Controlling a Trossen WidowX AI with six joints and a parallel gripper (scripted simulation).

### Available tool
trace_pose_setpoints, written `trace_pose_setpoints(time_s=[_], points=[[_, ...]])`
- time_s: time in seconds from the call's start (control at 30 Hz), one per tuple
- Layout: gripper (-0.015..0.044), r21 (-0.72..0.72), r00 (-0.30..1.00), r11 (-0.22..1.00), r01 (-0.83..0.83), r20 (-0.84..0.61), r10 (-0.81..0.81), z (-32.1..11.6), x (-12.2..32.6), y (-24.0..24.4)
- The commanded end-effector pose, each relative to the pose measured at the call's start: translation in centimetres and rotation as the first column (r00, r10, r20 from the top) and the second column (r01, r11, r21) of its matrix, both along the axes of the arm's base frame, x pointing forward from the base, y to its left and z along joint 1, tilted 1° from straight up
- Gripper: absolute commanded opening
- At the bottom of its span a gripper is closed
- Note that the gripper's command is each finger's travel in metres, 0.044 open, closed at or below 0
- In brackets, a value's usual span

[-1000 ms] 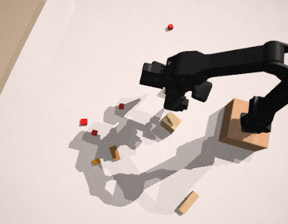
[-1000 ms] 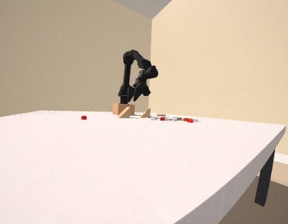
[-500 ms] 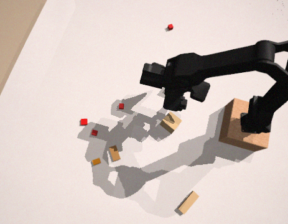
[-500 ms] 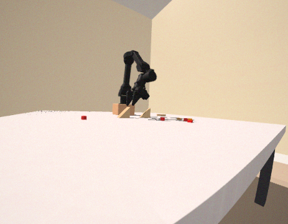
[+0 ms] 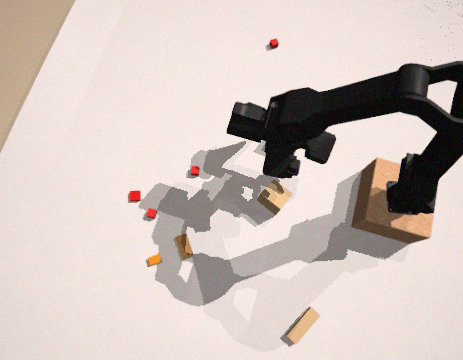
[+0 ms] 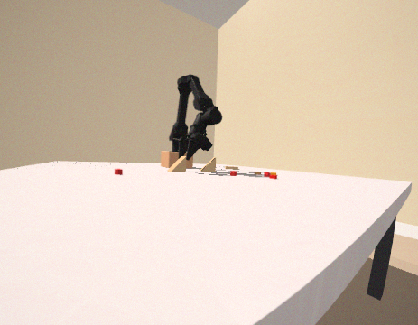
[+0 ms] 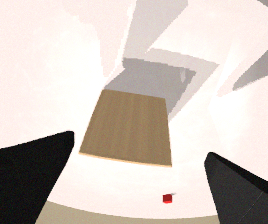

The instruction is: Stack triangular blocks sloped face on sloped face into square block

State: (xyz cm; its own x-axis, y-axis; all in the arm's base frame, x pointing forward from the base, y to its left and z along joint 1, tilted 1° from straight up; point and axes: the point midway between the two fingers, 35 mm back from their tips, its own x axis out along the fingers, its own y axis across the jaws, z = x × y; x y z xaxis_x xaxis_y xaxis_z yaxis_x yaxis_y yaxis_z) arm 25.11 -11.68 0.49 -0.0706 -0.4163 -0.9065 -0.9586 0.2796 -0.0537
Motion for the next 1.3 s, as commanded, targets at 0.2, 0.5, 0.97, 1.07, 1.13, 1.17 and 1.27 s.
trace_pose_setpoints(time_s=[0.2,0.5,0.97,1.07,1.13,1.17,1.27], points=[[0.044,-0.001,1.0,1.0,-0.003,-0.016,0.003,-1.8,-0.6,-0.5],[0.044,-0.001,1.0,1.0,-0.003,-0.016,0.003,-3.2,-1.0,-1.0],[0.0256,-0.002,1.0,1.0,-0.003,-0.017,0.003,-3.9,-1.3,-1.2],[0.0236,-0.002,1.0,1.0,-0.003,-0.017,0.003,-3.9,-1.3,-1.2],[0.0223,-0.002,1.0,1.0,-0.003,-0.017,0.003,-3.9,-1.3,-1.2],[0.0216,-0.002,1.0,1.0,-0.003,-0.017,0.003,-3.9,-1.3,-1.2],[0.0177,-0.002,1.0,1.0,-0.003,-0.017,0.003,-3.9,-1.3,-1.2]])
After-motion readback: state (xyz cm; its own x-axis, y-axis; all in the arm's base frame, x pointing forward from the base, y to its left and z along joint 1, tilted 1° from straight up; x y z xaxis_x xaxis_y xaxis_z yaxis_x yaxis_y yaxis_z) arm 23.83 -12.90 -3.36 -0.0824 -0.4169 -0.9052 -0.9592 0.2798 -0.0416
